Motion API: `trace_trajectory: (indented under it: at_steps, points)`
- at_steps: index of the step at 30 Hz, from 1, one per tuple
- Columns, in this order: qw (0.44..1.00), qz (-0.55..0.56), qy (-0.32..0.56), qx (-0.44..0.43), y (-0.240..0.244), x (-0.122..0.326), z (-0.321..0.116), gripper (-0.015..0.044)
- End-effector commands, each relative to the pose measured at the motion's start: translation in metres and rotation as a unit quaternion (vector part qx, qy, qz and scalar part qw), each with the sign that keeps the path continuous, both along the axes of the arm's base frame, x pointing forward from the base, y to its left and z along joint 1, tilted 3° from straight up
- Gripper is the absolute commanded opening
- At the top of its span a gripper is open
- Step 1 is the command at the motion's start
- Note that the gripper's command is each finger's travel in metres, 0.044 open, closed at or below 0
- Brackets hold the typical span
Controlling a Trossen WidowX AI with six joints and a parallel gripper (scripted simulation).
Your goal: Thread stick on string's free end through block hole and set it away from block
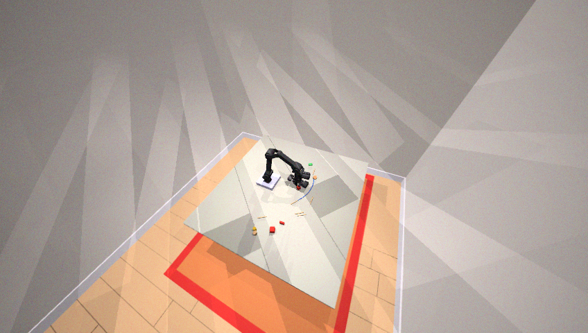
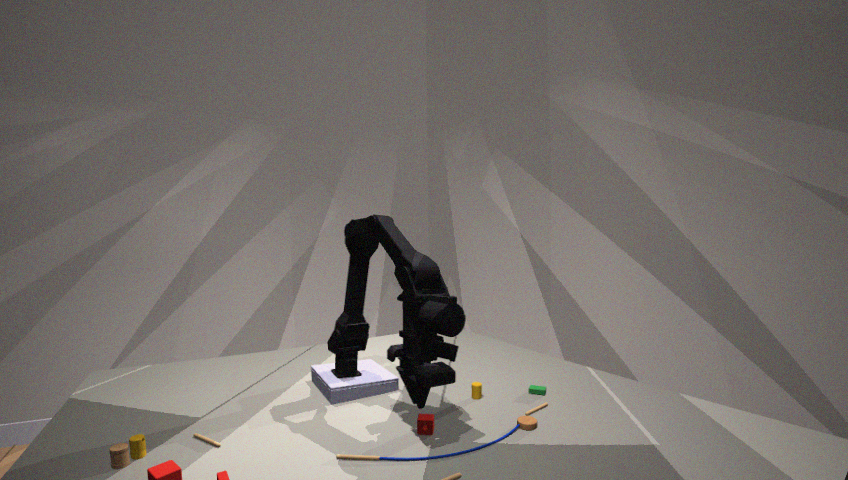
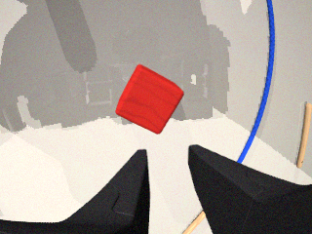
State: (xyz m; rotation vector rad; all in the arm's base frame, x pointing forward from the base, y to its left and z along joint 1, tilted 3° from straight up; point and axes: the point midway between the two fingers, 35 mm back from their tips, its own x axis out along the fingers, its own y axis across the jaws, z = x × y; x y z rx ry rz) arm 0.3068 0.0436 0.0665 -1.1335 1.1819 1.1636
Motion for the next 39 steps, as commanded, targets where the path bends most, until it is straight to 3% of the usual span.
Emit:
trace_trajectory:
  at_steps: [1, 6, 11, 15, 23, 31, 39]
  points:
    - [0.984, -0.176, 0.007, 0.006, -0.010, 0.007, 0.001, 0.0184]
    - [0.902, -0.431, 0.020, 0.013, -0.025, 0.015, 0.001, 0.0315]
    - [0.754, -0.655, 0.032, 0.020, -0.040, 0.021, 0.001, 0.0440]
    - [0.600, -0.799, 0.039, 0.025, -0.053, 0.026, 0.000, 0.0440]
    - [0.369, -0.928, 0.046, 0.029, -0.070, 0.031, -0.001, 0.0440]
    - [0.112, -0.992, 0.049, 0.031, -0.088, 0.036, -0.002, 0.0440]
    - [-0.151, -0.987, 0.050, 0.032, -0.105, 0.039, -0.003, 0.0440]
